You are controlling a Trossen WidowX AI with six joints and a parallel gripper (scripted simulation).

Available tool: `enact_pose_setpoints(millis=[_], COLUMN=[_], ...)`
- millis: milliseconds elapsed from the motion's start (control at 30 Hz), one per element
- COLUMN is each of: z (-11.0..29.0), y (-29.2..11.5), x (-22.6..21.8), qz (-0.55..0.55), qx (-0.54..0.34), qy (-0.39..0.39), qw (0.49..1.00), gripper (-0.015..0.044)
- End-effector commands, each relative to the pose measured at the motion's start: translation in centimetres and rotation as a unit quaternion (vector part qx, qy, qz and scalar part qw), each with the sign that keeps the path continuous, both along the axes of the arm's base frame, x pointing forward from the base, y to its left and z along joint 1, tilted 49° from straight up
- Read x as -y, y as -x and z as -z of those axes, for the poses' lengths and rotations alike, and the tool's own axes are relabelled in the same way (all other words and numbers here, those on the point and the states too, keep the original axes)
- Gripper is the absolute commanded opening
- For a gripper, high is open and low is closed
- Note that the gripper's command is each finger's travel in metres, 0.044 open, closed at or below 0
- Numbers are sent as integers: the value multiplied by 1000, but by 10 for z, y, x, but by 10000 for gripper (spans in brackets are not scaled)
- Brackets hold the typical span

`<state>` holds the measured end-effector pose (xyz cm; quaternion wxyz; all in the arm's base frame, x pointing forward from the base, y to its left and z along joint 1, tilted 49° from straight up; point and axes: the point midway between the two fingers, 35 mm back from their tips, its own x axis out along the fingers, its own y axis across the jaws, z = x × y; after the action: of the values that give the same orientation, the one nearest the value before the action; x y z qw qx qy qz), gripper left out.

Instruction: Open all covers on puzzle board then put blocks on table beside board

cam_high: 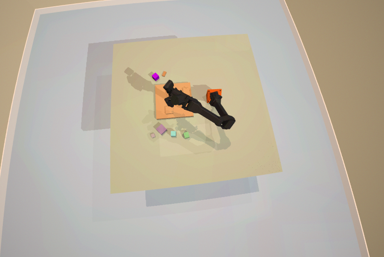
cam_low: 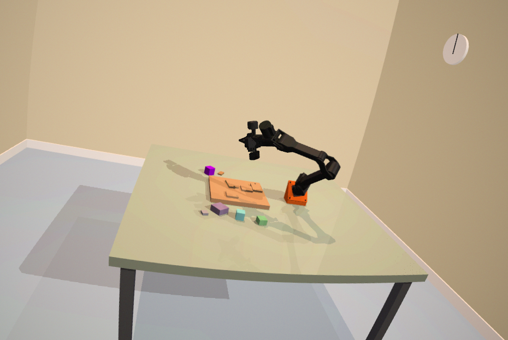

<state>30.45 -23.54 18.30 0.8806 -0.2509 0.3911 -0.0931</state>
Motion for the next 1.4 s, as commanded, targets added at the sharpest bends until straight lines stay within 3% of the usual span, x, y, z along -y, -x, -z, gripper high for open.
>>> enact_pose_setpoints(millis=[0,700,967,1367], z=[11,70,81,82], y=[-5,-16,-14,-10], x=[-11,-92,-127,-177], qz=[-12,-40,-26,30], qx=[-12,-126,-182,-275], qy=[-46,-340,-459,-621], qw=[999,931,869,733], gripper=[0,0,0,0])
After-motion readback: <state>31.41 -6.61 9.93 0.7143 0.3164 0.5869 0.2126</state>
